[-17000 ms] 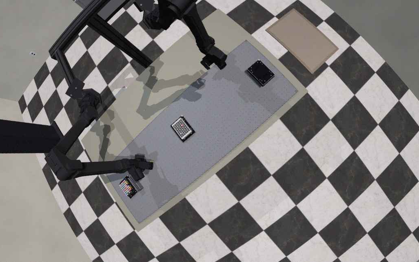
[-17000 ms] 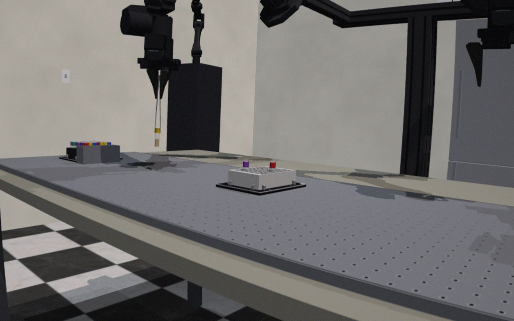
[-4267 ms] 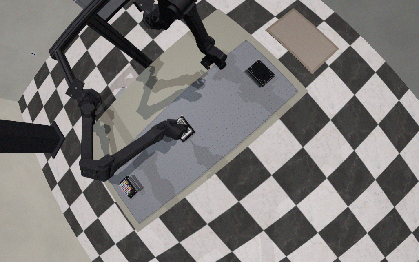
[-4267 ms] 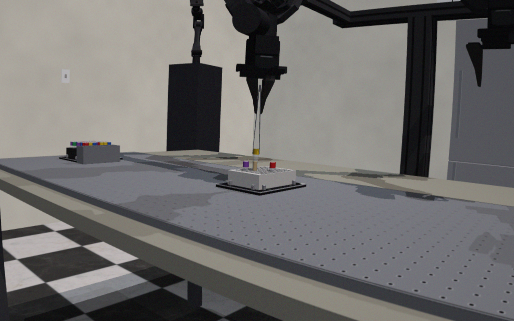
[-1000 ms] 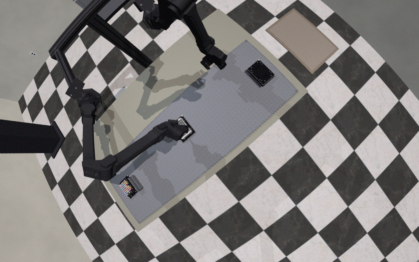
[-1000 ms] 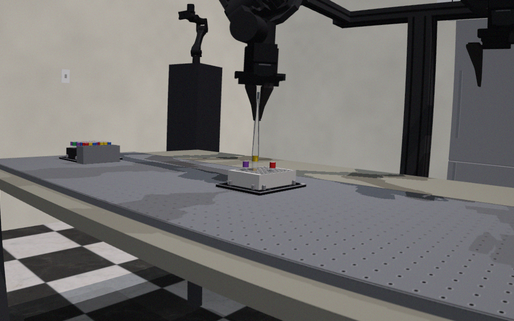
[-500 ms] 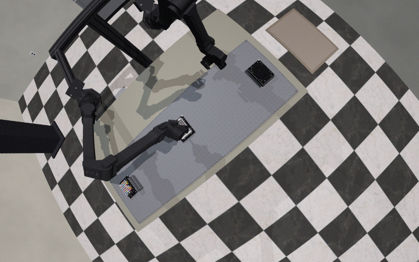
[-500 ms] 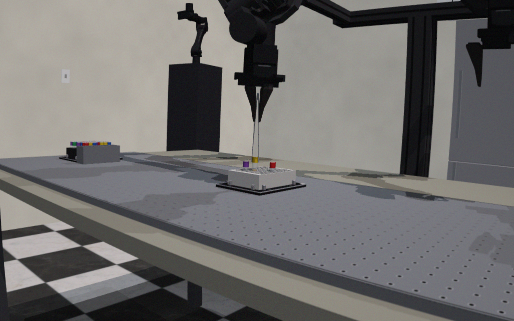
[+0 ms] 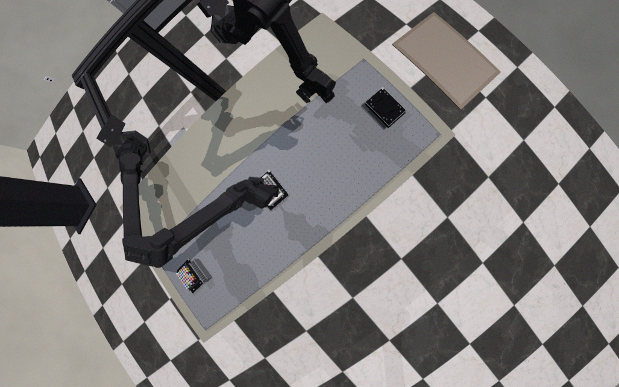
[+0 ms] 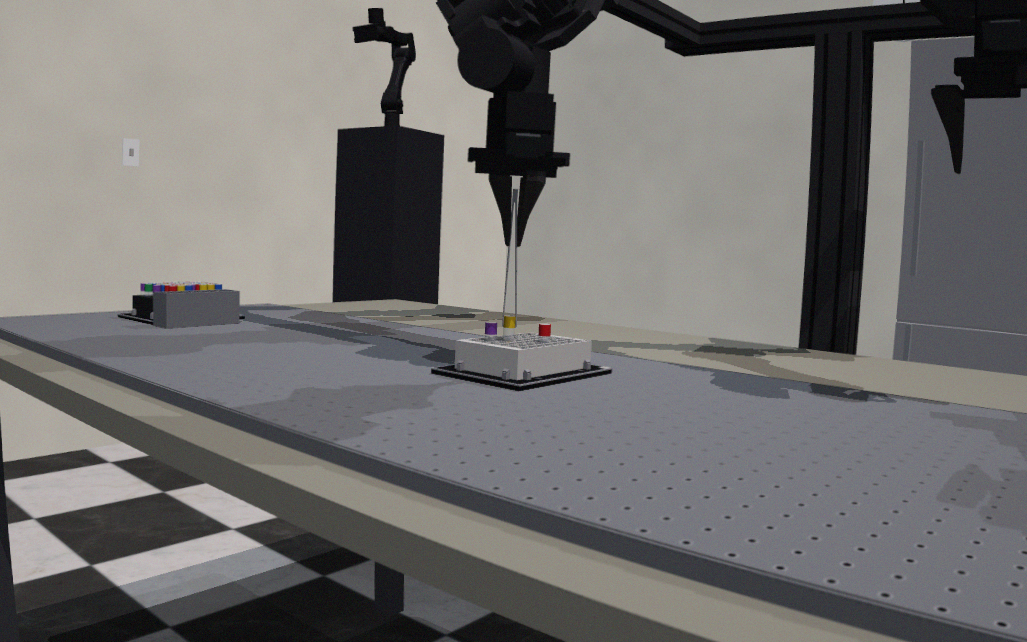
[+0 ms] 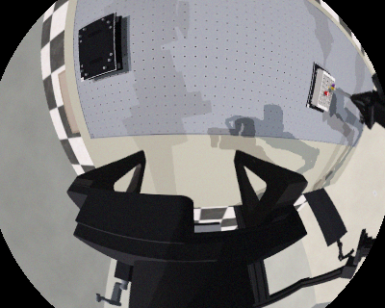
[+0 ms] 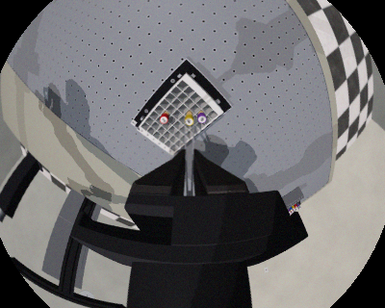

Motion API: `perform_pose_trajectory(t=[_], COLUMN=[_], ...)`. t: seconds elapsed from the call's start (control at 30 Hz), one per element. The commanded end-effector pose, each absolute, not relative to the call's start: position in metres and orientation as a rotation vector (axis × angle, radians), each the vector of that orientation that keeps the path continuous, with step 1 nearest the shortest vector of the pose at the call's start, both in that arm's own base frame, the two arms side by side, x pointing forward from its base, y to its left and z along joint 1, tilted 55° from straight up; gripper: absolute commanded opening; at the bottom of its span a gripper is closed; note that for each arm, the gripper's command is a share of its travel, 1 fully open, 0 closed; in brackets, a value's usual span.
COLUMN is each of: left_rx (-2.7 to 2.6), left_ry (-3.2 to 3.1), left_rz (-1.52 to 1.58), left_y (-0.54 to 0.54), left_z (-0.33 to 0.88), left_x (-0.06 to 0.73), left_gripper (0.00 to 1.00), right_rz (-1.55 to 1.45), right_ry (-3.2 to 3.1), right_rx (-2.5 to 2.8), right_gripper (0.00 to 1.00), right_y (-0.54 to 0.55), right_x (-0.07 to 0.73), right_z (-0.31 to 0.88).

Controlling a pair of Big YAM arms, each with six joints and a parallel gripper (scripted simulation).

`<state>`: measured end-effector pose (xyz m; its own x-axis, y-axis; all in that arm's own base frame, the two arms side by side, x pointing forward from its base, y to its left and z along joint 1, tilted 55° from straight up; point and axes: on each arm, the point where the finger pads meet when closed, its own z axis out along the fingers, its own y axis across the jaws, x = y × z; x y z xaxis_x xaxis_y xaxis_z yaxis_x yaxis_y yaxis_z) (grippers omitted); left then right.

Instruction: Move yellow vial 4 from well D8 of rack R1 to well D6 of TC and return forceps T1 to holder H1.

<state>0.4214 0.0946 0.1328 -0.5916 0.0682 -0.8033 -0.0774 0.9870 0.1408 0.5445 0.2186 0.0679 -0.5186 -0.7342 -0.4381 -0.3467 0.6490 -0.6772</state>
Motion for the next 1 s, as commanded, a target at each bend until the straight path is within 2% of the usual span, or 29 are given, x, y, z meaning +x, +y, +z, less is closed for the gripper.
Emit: perform_pose_trajectory(t=[0.0, 0.97], left_rx=[0.004, 0.004], left_ry=[2.145, 2.145], left_rz=[0.220, 0.220], left_y=[0.0980, 0.0980], left_z=[0.1498, 0.1498], left_x=[0.4243, 0.4243], left_gripper=[1.00, 1.00], right_rz=[-0.685, -0.686], right_ry=[2.126, 2.126], right_rx=[-0.836, -0.835], right_gripper=[0.09, 0.09], right_y=[0.2155, 0.2145], right_x=[0.5512, 0.5557], right_z=[0.0675, 0.0650])
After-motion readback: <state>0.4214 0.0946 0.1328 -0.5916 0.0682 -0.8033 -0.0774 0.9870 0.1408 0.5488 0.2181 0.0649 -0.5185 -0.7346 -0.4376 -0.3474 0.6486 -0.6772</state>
